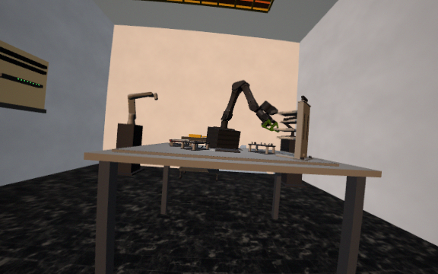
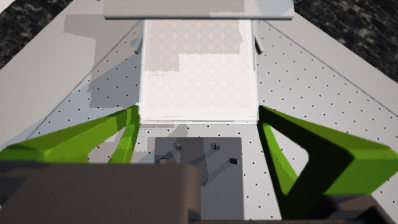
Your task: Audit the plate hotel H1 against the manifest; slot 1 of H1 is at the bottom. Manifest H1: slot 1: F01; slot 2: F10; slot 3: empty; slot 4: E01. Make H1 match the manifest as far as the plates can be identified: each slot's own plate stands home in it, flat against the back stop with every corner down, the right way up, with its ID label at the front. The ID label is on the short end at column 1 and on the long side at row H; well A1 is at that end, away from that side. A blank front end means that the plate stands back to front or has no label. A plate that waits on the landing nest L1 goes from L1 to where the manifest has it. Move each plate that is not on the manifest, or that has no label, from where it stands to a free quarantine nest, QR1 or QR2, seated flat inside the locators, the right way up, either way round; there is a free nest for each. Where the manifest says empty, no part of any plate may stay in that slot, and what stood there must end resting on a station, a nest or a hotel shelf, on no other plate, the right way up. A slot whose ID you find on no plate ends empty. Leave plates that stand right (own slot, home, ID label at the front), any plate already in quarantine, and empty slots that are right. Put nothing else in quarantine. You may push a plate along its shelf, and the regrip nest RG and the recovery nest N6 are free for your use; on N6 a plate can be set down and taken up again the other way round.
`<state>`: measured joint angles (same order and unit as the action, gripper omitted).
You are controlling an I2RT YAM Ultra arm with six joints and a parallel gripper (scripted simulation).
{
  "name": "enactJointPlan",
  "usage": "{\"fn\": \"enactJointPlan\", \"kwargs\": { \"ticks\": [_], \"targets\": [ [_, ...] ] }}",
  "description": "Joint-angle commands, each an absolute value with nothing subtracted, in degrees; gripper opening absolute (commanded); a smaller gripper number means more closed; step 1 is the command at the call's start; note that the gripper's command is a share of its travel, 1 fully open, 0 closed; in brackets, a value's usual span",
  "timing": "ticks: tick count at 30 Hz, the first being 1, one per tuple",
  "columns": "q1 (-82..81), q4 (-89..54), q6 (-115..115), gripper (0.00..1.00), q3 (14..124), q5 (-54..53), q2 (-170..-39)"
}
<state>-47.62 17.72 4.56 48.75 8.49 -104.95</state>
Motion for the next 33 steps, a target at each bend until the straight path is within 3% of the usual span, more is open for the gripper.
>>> {"fn": "enactJointPlan", "kwargs": {
  "ticks": [1, 33],
  "targets": [
    [-47.60, 18.17, 4.51, 1.00, 49.07, 8.48, -104.51],
    [-48.36, 18.10, 4.99, 1.00, 43.81, 9.08, -99.28]
  ]
}}
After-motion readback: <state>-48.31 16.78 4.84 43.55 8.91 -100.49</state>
